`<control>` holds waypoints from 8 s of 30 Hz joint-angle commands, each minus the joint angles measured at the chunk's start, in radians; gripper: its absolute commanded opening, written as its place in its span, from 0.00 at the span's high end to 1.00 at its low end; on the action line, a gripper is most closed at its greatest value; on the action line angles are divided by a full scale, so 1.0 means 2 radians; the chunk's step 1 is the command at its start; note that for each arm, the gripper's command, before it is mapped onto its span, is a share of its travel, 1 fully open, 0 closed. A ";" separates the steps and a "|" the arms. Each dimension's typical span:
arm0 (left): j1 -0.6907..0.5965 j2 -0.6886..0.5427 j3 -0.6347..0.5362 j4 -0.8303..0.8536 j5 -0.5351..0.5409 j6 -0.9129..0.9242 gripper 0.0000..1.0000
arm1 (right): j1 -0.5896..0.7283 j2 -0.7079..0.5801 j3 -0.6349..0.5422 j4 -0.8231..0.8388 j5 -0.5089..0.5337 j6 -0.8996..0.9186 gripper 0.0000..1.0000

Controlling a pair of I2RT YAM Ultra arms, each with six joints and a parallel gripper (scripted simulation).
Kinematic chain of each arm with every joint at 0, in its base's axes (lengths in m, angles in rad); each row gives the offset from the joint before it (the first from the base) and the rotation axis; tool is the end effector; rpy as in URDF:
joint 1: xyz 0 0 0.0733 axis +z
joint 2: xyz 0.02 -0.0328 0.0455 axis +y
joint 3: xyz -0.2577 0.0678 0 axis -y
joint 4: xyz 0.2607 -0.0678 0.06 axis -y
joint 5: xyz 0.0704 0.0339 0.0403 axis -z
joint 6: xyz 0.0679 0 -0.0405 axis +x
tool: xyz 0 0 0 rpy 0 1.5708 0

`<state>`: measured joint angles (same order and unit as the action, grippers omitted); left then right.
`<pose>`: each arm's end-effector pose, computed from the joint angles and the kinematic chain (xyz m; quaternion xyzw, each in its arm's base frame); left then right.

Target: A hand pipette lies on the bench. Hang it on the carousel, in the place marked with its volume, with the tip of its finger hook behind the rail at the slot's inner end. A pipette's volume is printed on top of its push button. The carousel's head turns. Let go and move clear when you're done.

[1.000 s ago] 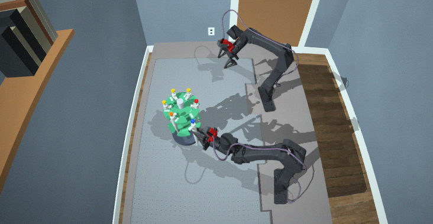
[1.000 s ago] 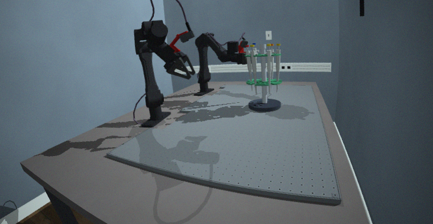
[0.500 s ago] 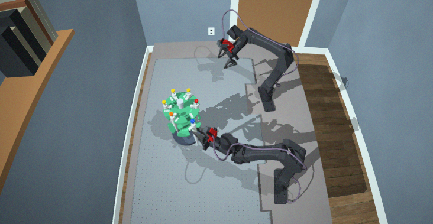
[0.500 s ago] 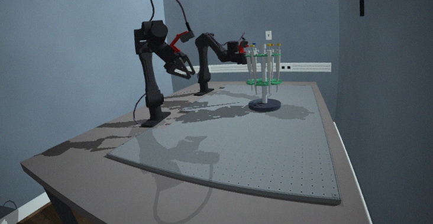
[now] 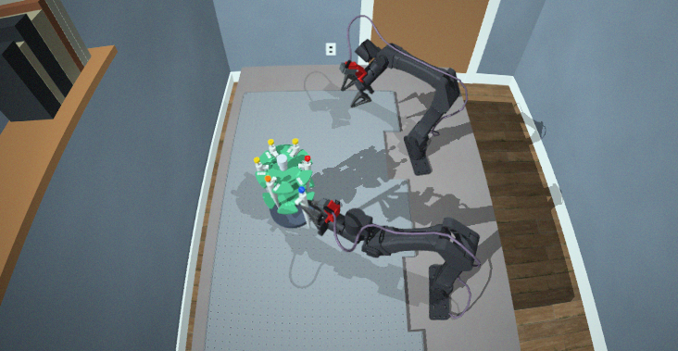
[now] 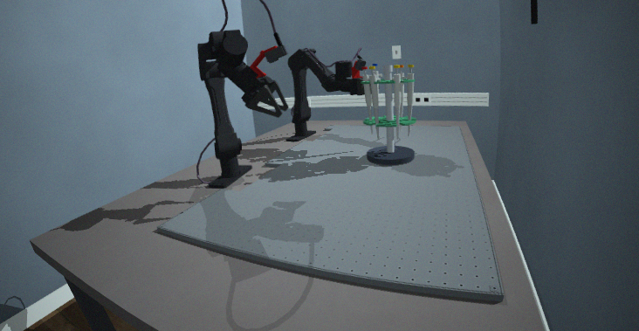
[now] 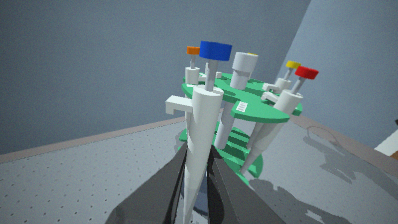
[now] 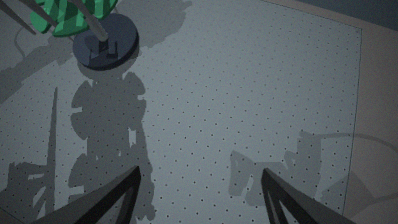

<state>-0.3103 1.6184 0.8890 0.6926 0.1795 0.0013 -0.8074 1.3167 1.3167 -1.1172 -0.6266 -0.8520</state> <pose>0.3811 -0.1338 0.2420 0.1727 0.6988 -0.1701 0.6730 0.2167 -0.1673 0.3154 -0.0900 0.9252 0.0449 0.3660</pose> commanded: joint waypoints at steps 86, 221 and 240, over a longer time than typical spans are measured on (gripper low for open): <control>-0.007 -0.028 0.020 0.004 -0.004 -0.003 0.88 | -0.004 0.000 0.012 0.007 -0.011 -0.002 0.00; -0.012 0.024 0.048 0.038 -0.014 -0.003 0.88 | -0.004 0.000 0.012 0.007 -0.011 -0.002 0.00; -0.012 0.024 0.048 0.038 -0.014 -0.003 0.88 | -0.004 0.000 0.012 0.007 -0.011 -0.002 0.00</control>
<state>-0.3500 1.6775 0.9569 0.7185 0.1432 0.0002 -0.8074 1.3167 1.3167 -1.1172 -0.6266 -0.8520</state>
